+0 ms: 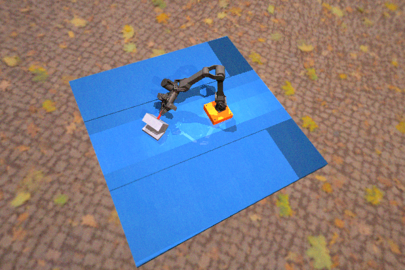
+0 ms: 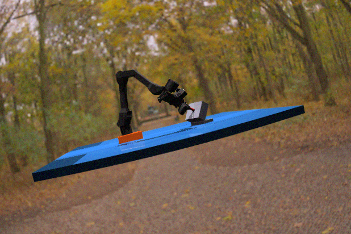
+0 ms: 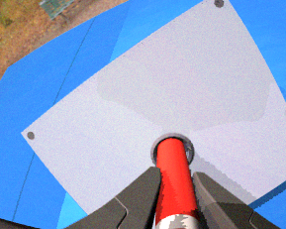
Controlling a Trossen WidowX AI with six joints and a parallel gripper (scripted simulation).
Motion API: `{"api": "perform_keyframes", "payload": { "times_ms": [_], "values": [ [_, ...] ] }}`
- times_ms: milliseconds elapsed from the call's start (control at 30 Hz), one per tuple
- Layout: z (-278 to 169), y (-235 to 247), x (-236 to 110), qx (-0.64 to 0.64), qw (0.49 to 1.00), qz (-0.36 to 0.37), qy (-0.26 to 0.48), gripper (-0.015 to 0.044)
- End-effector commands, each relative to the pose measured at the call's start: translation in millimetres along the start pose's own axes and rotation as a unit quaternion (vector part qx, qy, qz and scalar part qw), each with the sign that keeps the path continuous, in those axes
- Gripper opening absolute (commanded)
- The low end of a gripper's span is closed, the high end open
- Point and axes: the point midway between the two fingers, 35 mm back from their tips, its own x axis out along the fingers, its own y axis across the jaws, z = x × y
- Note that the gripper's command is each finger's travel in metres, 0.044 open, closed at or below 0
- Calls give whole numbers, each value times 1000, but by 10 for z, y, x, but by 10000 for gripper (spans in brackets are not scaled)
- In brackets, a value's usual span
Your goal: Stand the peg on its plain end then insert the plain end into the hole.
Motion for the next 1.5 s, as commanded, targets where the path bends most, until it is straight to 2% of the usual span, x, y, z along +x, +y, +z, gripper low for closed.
{"api": "perform_keyframes", "payload": {
  "times_ms": [0, 1200, 1467],
  "values": [
    [-9, -7, 40, 3, 1000, 0, 2, 0],
    [-3, 4, 143, -1, 1000, 1, 0, 0],
    [-3, 4, 143, -1, 1000, 1, 0, 210]
  ]
}}
